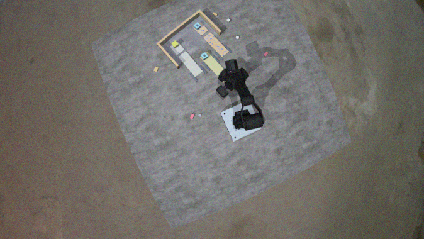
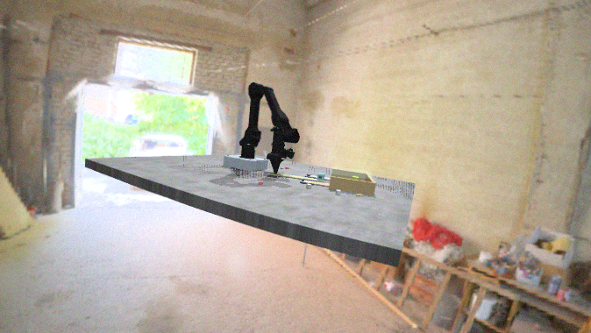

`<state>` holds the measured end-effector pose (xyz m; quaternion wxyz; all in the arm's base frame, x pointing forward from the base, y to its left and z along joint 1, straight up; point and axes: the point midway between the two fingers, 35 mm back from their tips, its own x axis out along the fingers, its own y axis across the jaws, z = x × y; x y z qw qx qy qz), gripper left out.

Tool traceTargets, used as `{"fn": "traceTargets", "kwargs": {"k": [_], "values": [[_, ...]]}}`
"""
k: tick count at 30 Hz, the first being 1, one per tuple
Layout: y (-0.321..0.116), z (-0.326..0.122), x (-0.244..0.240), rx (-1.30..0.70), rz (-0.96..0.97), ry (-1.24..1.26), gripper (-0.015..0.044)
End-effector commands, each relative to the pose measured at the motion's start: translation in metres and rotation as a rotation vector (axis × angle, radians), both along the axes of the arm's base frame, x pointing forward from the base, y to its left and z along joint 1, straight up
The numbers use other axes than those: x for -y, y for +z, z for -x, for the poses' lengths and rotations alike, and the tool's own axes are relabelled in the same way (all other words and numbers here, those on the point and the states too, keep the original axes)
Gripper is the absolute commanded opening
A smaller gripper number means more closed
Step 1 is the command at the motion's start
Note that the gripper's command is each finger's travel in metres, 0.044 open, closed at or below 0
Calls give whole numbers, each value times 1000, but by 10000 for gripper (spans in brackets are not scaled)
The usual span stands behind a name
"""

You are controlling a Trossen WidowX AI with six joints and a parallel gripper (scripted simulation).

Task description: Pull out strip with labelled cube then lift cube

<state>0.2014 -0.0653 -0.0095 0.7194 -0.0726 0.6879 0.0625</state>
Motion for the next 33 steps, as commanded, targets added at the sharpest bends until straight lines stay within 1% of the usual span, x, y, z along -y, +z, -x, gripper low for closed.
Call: {"fn": "traceTargets", "kwargs": {"k": [1, 8, 9, 13, 17, 22, 33], "values": [[-5, 9, -2, -29, -5, 4, 0], [-5, 9, -2, -29, -5, 4, 0], [2, 0, 0, -2, 0, 0, 0], [40, -1, 0, -26, -5, 4, 0], [42, 0, 0, -28, -5, 4, 0], [43, -25, -6, -25, -10, -117, 131], [49, -66, -17, -22, -11, -120, 420]]}}
